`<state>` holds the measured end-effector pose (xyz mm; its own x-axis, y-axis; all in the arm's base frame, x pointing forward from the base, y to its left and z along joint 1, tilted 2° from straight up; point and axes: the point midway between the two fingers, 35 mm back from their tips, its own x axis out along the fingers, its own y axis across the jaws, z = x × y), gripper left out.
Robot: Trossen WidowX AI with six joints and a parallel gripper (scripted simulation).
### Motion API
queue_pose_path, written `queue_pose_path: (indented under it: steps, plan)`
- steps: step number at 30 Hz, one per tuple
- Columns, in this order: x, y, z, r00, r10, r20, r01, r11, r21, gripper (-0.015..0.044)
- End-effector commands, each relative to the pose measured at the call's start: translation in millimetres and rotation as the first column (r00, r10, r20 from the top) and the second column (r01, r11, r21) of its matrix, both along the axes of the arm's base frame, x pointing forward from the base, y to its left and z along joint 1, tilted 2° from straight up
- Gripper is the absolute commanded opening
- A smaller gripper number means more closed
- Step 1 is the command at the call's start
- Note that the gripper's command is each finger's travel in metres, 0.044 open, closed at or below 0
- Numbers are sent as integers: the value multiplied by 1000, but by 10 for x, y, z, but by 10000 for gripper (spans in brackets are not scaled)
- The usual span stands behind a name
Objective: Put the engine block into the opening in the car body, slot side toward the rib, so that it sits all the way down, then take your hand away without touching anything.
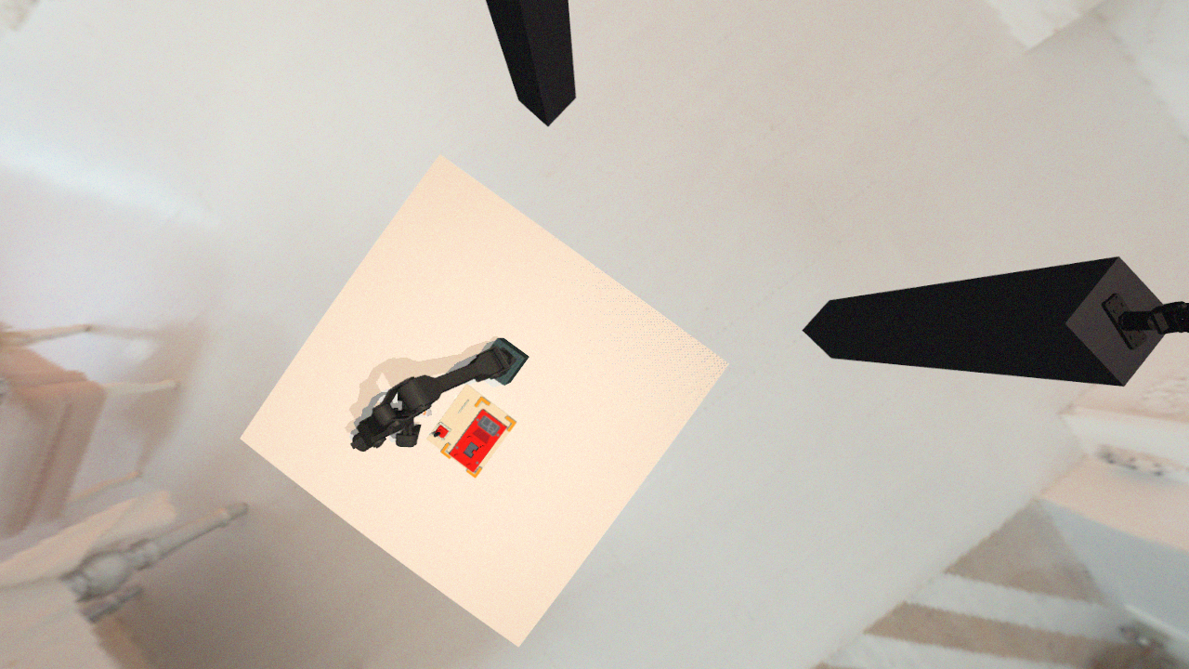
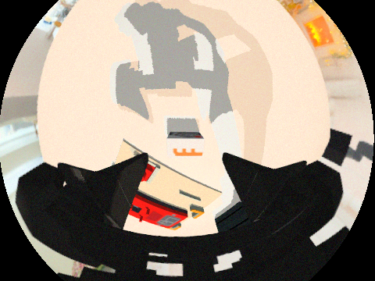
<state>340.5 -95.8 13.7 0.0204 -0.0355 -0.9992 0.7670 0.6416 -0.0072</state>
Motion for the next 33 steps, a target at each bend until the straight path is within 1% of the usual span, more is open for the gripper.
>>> queue_pose_path:
  steps: [1, 7, 10, 13, 17, 22, 33]
  plan:
    - [2, -1, -6, 1000, 0, 0, 0, 1000, 0, 440]
    - [2, -1, -6, 1000, 0, 0, 0, 1000, 0, 440]
    - [0, 5, 115, 1000, -2, -3, 2, 1000, -2, 440]
    - [4, -2, 115, 1000, -2, -3, 2, 1000, -2, 440]
    - [6, -8, -35, 1000, -2, -3, 2, 1000, -2, 440]
    - [7, -8, -46, 1000, -2, -3, 2, 1000, -2, 440]
    - [14, -16, -224, 1000, -2, -3, 2, 1000, -2, 440]
